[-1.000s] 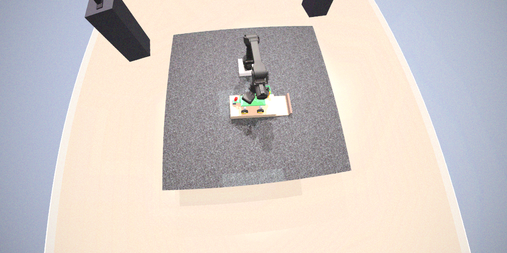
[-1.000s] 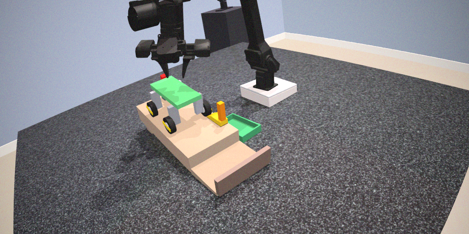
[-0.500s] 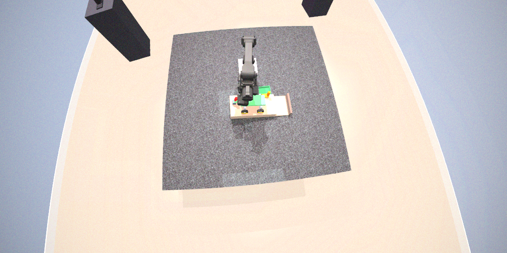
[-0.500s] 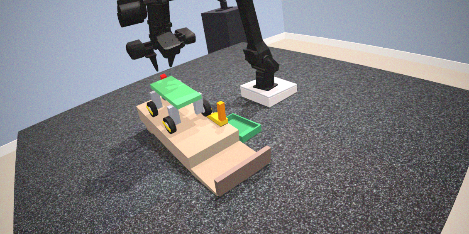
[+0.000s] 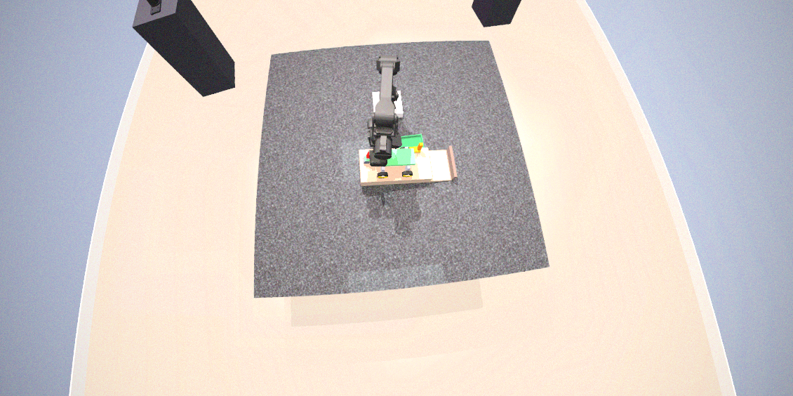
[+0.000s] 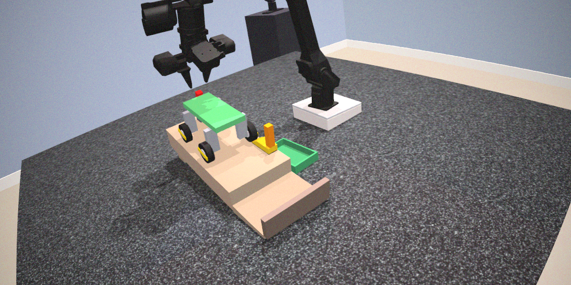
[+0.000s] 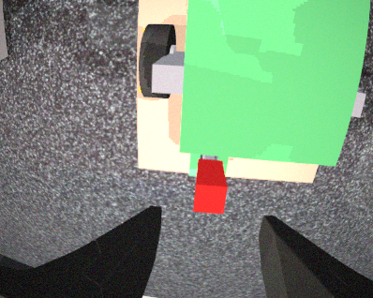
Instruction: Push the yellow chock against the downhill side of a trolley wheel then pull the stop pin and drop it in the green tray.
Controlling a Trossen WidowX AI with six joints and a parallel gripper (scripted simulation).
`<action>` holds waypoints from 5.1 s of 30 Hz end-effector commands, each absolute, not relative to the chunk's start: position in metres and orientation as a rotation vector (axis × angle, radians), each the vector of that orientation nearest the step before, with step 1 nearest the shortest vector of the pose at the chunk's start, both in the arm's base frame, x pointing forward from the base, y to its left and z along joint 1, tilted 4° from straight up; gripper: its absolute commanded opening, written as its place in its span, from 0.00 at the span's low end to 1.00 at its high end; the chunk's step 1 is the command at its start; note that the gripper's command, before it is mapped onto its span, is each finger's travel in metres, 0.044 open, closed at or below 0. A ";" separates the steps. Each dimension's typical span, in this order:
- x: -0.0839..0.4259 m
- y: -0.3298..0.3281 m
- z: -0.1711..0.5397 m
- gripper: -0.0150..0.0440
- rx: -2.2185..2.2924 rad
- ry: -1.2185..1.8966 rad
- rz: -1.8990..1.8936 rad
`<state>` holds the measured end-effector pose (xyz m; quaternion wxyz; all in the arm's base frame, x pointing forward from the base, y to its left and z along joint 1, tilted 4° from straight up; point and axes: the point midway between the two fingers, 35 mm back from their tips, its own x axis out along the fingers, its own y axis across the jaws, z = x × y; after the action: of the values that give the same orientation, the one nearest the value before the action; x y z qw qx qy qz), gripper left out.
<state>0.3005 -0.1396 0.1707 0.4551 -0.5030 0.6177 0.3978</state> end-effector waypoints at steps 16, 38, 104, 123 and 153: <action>0.298 -0.147 0.149 0.58 -1.247 1.527 0.979; 0.296 -0.155 0.119 0.58 -1.248 1.528 0.979; 0.296 -0.150 0.143 0.25 -1.248 1.527 0.979; 0.297 -0.150 0.155 0.25 -1.248 1.527 0.979; 0.272 -0.176 0.160 0.25 -1.248 1.530 0.979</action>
<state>0.2809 -0.1752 0.1572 0.4518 -0.5012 0.6193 0.4015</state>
